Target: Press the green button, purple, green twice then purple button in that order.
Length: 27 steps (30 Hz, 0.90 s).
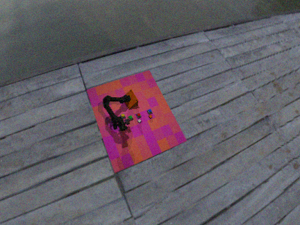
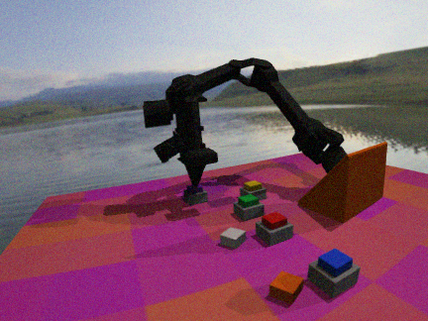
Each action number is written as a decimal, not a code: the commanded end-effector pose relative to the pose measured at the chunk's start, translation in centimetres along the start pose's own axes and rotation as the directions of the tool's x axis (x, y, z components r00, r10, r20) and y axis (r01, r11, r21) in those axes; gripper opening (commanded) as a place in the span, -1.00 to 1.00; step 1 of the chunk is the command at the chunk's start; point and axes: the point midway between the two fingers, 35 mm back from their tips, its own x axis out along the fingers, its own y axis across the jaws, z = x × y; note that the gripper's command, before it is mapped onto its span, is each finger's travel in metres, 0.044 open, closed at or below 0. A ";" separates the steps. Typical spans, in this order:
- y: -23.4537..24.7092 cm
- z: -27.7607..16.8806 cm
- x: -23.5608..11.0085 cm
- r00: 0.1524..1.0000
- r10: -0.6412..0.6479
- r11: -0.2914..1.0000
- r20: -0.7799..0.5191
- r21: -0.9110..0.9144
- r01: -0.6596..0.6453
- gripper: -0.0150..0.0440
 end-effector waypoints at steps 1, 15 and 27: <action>0.0 0.1 -2.5 1.000 0.000 1.000 0.009 0.004 0.000 -0.42; 16.2 4.4 -5.8 0.994 0.109 0.994 0.022 -0.016 -0.109 0.56; 33.6 -0.8 -8.9 0.996 0.085 0.996 -0.003 -0.016 -0.085 0.86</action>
